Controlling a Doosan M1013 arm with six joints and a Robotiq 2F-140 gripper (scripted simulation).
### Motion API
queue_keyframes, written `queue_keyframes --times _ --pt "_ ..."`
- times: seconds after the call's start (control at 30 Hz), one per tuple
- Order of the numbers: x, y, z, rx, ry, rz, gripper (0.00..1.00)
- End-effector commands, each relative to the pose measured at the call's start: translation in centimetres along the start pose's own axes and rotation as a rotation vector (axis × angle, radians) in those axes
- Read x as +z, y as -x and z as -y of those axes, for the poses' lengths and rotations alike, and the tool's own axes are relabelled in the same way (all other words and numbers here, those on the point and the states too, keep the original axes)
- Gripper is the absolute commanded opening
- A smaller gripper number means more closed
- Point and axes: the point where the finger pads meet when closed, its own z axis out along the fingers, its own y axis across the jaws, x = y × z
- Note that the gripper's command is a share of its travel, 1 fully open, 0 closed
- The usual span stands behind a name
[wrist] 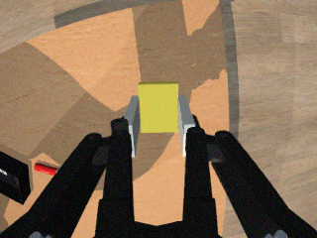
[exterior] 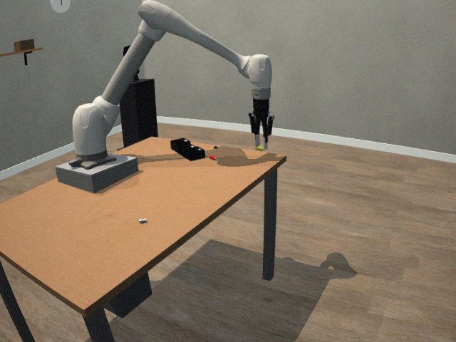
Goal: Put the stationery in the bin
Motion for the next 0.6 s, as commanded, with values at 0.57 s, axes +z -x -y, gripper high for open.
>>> queue_keyframes --times 0.57 --pt "-0.65 -0.18 -0.46 0.003 0.006 -0.004 0.29"
